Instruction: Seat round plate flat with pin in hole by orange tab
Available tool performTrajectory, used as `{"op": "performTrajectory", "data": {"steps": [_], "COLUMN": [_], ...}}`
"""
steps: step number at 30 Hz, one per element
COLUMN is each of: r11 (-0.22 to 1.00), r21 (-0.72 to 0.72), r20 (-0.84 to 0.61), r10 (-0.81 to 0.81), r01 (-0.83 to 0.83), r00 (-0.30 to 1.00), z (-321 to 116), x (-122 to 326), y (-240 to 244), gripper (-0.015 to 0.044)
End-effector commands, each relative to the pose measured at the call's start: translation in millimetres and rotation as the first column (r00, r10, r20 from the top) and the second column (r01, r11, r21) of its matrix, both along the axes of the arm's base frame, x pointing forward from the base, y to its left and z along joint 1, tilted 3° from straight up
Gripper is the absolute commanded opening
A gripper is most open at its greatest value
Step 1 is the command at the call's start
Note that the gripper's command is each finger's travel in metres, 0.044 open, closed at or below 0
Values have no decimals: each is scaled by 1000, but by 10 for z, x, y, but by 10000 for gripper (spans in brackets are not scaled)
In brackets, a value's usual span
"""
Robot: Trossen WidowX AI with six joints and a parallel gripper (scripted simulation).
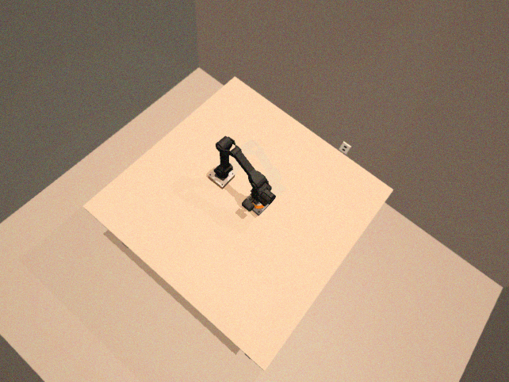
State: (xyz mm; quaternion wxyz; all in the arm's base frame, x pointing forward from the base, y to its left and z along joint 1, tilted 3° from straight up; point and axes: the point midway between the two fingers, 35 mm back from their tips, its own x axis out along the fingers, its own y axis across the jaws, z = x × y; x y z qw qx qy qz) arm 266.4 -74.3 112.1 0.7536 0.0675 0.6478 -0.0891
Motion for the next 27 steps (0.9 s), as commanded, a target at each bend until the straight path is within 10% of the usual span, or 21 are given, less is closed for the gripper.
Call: {"op": "performTrajectory", "data": {"steps": [1, 27], "r11": [999, 999], "r21": [-4, -4], "r20": [-81, -80], "r10": [34, 34], "r01": [-35, -35], "r00": [996, 996], "z": [-96, -566], "x": [-151, -18], "y": [-45, -89], "gripper": [0, 0]}}
